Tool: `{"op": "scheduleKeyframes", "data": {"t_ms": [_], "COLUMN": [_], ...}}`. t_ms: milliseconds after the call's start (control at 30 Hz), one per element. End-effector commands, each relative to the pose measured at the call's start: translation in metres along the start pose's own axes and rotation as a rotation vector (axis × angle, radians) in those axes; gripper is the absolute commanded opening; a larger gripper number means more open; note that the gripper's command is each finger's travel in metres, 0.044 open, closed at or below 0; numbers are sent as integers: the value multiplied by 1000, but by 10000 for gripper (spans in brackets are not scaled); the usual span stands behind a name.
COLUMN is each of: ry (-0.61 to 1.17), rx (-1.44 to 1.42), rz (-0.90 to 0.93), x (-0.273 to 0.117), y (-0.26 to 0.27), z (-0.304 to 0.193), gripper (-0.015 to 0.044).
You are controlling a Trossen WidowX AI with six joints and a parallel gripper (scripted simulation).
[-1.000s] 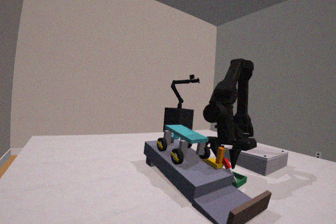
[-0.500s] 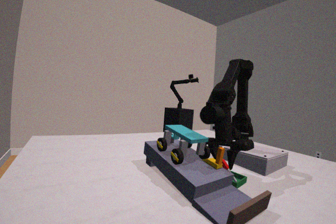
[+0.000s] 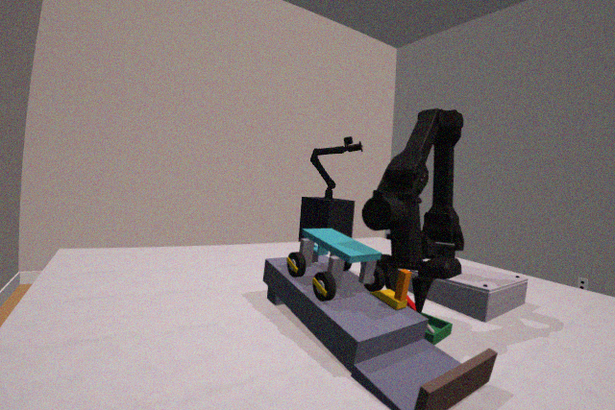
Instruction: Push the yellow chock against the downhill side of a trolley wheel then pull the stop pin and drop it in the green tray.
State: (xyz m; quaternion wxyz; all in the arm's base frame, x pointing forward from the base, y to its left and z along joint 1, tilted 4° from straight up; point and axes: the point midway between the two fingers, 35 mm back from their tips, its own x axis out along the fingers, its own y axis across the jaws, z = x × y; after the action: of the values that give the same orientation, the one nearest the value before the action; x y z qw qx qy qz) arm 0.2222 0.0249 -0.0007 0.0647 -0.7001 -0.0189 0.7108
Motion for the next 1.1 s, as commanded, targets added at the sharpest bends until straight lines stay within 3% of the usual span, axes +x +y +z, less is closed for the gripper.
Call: {"op": "scheduleKeyframes", "data": {"t_ms": [0, 533, 733, 1067], "ry": [-4, -4, -3, -4], "rx": [-5, -5, 1, -4], "rz": [-2, -2, 1, -1], "x": [3, 4, 4, -13], "y": [1, 2, 3, 0], "z": [2, 3, 3, 4], "gripper": [190, 190, 340, 340]}}
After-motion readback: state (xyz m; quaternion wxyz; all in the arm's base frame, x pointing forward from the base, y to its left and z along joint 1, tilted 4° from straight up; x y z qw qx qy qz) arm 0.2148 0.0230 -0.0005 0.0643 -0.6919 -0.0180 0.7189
